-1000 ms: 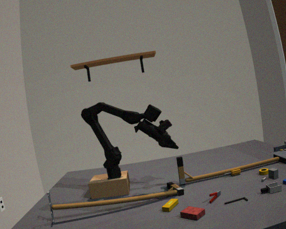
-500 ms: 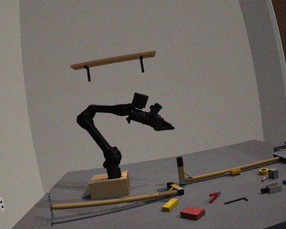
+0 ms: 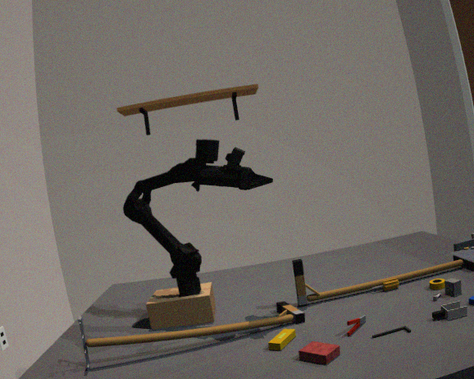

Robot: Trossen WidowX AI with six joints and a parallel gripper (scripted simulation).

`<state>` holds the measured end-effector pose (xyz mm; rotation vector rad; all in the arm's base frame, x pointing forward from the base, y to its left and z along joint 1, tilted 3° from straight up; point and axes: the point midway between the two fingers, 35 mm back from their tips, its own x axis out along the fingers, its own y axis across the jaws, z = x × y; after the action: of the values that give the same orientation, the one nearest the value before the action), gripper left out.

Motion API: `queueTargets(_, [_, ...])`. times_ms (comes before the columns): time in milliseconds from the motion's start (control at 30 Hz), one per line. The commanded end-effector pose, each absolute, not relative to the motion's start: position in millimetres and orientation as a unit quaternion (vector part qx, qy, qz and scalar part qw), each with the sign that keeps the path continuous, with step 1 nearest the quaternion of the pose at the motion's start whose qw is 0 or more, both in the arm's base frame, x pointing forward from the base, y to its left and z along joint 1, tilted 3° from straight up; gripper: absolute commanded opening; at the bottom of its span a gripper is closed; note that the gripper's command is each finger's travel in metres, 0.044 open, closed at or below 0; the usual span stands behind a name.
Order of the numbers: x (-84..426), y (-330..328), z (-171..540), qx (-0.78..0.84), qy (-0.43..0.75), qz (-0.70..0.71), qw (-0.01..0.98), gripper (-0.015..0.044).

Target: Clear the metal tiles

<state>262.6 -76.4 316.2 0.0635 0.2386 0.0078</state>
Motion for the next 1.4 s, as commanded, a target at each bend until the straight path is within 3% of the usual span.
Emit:
queueTargets(0, [252.4, -71.2, 332.9, 0.026, 0.096, 0.008, 0.995, 0.0440])
queueTargets(1100, [247.6, -69.0, 340.4, 0.022, 0.086, 0.010, 0.996, 0.0440])
queueTargets(1367, [267.0, -77.7, 308.1, 0.038, 0.130, 0.003, 0.991, 0.0440])
